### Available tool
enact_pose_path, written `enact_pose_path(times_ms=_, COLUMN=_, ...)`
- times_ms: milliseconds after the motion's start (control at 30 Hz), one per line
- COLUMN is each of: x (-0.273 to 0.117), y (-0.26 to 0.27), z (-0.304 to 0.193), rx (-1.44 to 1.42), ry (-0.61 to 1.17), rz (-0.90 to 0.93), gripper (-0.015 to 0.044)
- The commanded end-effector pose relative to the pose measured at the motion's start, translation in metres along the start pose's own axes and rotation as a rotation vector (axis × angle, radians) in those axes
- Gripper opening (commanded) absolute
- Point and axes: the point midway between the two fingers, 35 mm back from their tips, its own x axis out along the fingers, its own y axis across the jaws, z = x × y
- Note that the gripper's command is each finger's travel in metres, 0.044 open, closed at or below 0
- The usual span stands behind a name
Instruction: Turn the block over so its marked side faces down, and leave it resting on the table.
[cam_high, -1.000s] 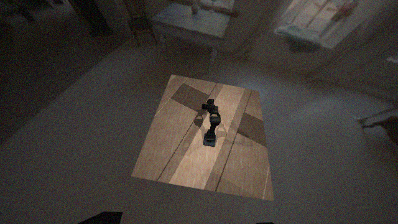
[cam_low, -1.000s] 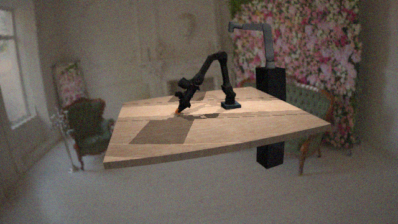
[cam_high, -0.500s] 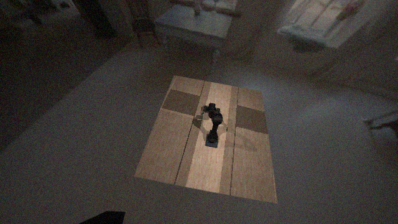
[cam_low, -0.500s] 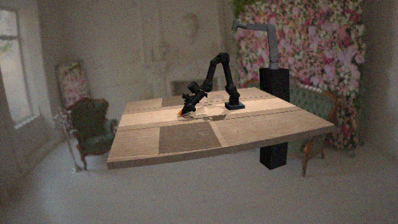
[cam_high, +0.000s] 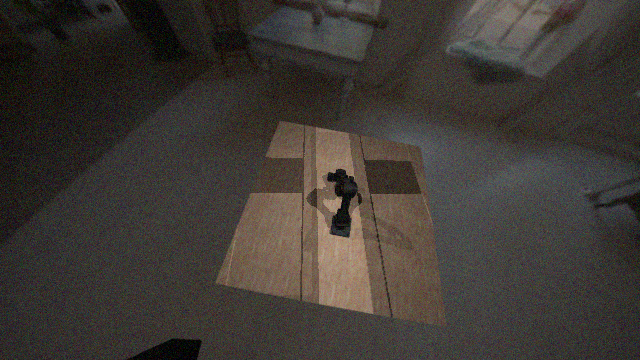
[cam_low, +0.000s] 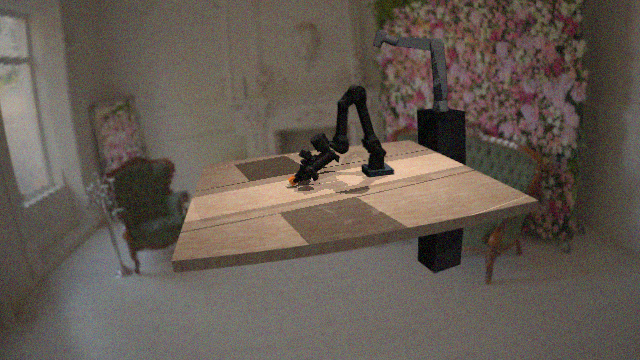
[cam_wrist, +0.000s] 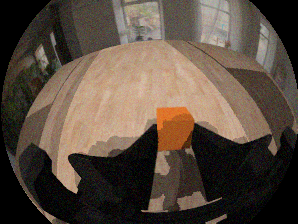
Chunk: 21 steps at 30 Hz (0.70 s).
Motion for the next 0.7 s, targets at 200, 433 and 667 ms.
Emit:
enact_pose_path(times_ms=200, x=-0.0007, y=-0.0015, z=-0.0036, rx=-0.005, ry=-0.005, rz=-0.008, gripper=0.0000)
enact_pose_path(times_ms=433, x=-0.0007, y=-0.0015, z=-0.0036, rx=-0.005, ry=-0.005, rz=-0.008, gripper=0.0053)
enact_pose_path(times_ms=667, x=-0.0007, y=-0.0015, z=-0.0036, rx=-0.005, ry=-0.005, rz=-0.008, gripper=0.0236)
